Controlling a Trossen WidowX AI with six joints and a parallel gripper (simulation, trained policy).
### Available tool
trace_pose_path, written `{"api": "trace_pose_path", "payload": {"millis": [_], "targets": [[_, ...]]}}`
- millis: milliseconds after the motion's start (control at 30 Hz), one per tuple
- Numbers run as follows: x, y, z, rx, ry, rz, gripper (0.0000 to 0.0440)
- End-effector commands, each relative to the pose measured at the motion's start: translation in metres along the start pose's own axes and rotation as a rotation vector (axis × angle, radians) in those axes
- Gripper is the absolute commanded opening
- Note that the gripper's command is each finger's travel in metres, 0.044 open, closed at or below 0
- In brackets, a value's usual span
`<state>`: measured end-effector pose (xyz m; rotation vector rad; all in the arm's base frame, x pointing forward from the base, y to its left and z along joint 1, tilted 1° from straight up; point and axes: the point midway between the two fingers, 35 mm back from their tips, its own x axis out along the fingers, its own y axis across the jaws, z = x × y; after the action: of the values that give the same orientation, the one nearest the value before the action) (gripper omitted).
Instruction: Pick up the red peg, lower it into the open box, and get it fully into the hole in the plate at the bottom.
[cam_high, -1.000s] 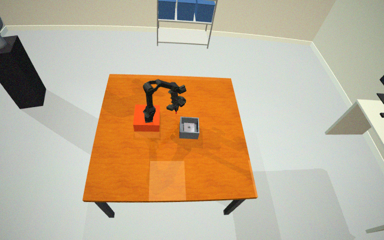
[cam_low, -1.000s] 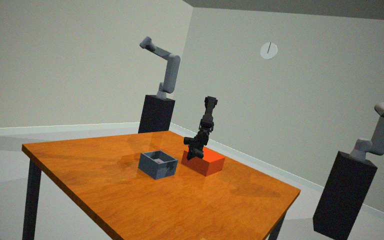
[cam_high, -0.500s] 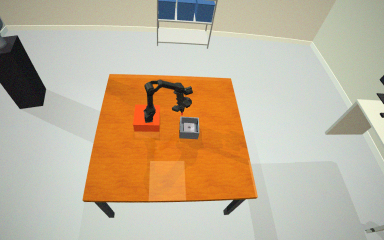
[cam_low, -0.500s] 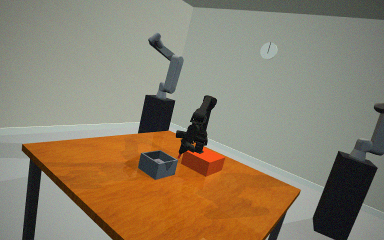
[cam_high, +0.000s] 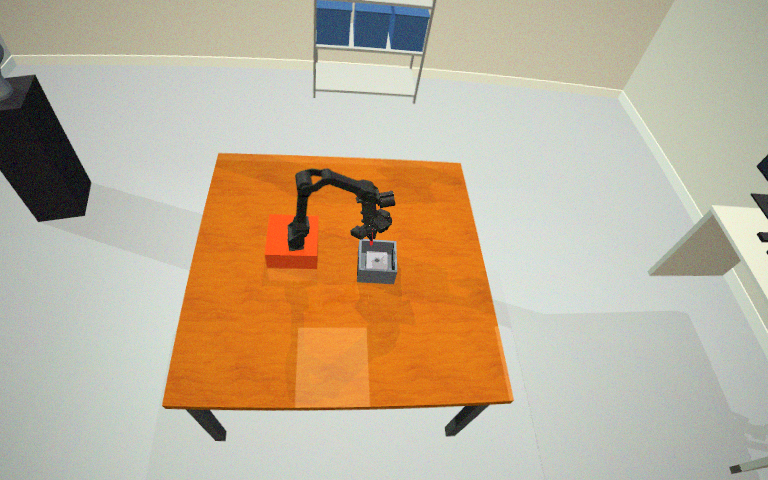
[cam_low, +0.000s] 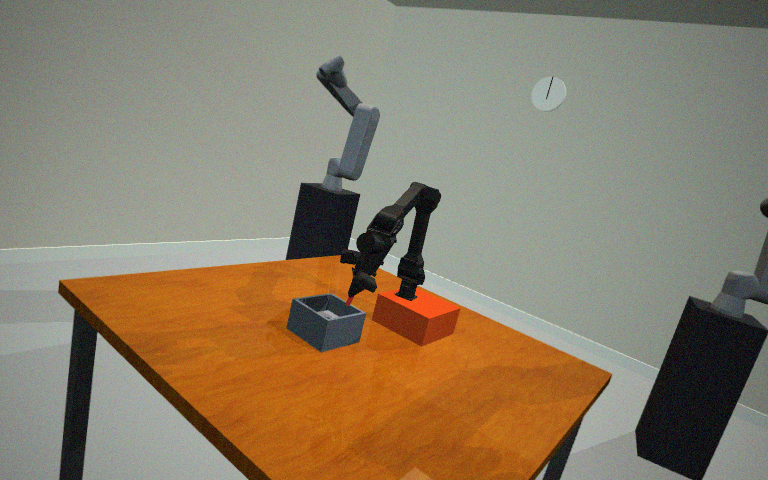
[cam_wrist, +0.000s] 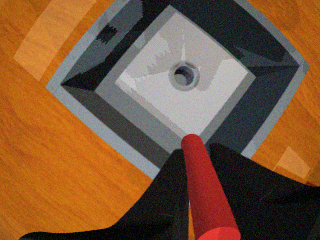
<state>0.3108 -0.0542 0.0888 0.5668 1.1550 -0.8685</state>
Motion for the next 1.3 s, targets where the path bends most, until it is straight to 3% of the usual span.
{"api": "trace_pose_path", "payload": {"millis": [0,533,700,767,900,1267], "targets": [[0.006,-0.001,0.01,0.013,0.005,0.004,0.0],[0.052,-0.006,0.036,0.067,0.056,-0.001,0.0013],[0.068,-0.008,0.035,0.046,0.075,-0.014,0.0114],[0.072,-0.008,0.036,0.032,0.083,-0.023,0.0128],[0.078,-0.004,0.046,0.016,0.075,-0.025,0.0218],[0.086,0.005,0.081,-0.023,0.028,-0.029,0.0413]]}}
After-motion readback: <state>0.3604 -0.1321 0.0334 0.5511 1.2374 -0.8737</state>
